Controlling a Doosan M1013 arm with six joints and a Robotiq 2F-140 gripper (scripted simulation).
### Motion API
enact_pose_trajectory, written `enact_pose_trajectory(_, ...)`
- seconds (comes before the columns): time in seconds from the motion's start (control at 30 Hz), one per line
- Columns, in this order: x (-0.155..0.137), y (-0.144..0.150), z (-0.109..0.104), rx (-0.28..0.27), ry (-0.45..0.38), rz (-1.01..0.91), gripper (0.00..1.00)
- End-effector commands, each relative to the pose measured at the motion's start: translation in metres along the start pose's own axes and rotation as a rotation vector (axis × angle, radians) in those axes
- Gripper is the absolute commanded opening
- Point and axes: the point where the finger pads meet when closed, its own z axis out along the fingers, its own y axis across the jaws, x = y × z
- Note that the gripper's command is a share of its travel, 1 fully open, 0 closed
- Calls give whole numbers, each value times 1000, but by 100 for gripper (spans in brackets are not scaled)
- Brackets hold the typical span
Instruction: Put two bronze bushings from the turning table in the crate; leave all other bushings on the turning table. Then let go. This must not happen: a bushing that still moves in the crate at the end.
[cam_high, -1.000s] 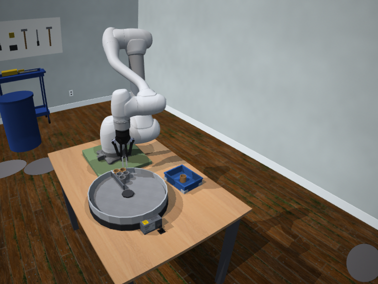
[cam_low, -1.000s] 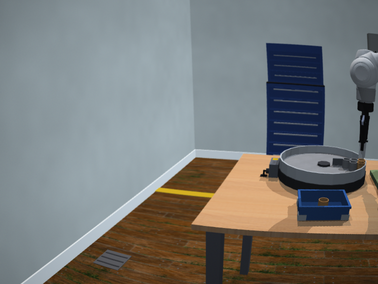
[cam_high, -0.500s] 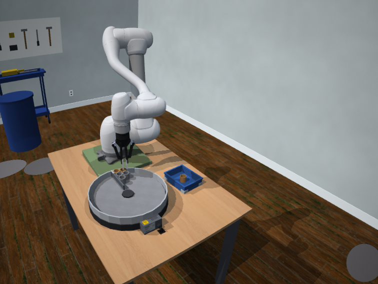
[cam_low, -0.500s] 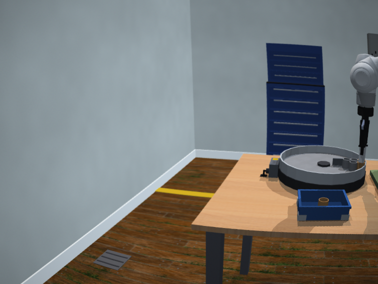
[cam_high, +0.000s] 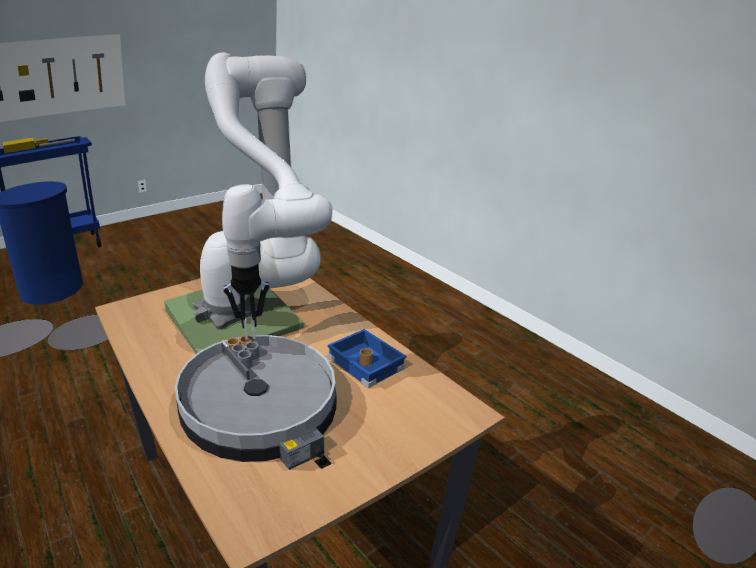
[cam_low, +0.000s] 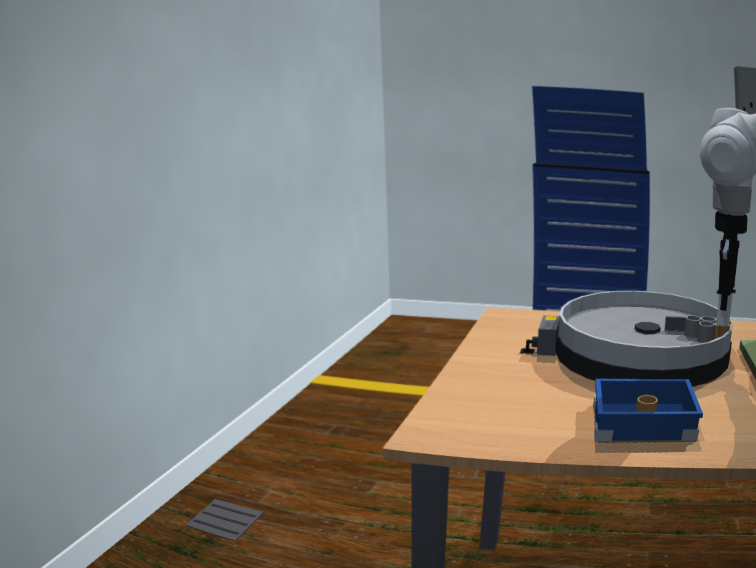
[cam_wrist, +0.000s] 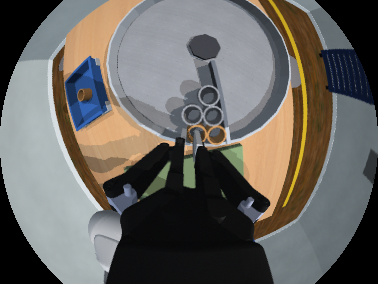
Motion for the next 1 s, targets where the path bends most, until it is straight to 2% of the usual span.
enact_pose_trajectory(0.0,-1,0,3,3,-2,1,10)
enact_pose_trajectory(0.97,2,0,4,3,-2,1,10)
